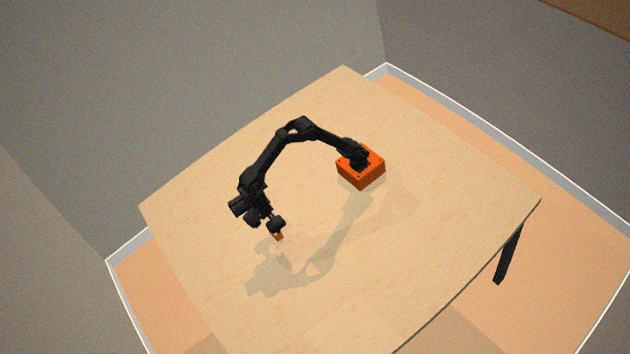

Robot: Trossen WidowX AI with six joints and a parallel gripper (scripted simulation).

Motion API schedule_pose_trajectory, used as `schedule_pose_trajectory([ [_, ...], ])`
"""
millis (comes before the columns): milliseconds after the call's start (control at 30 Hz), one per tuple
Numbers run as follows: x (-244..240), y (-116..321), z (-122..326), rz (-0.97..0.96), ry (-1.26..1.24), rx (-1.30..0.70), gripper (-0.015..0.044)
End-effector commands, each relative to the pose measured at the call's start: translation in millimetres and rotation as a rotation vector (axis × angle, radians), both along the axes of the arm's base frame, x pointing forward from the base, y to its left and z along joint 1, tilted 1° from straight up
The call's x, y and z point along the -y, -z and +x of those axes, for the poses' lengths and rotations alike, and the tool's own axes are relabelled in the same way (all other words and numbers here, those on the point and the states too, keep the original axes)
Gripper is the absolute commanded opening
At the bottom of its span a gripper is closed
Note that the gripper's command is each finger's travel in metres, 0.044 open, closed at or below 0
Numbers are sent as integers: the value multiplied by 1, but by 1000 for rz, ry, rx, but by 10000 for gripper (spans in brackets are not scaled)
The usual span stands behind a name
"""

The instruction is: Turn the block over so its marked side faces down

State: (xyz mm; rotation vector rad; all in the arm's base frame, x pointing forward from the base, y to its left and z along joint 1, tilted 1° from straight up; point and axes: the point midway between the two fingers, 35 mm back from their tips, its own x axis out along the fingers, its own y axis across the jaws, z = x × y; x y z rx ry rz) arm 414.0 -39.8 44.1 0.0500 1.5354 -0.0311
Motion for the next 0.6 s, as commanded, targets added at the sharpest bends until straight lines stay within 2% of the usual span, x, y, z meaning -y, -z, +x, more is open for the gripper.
schedule_pose_trajectory([
  [0,0,10,1,-4,-6,3,440],
  [567,0,34,2,-4,-6,3,440],
])
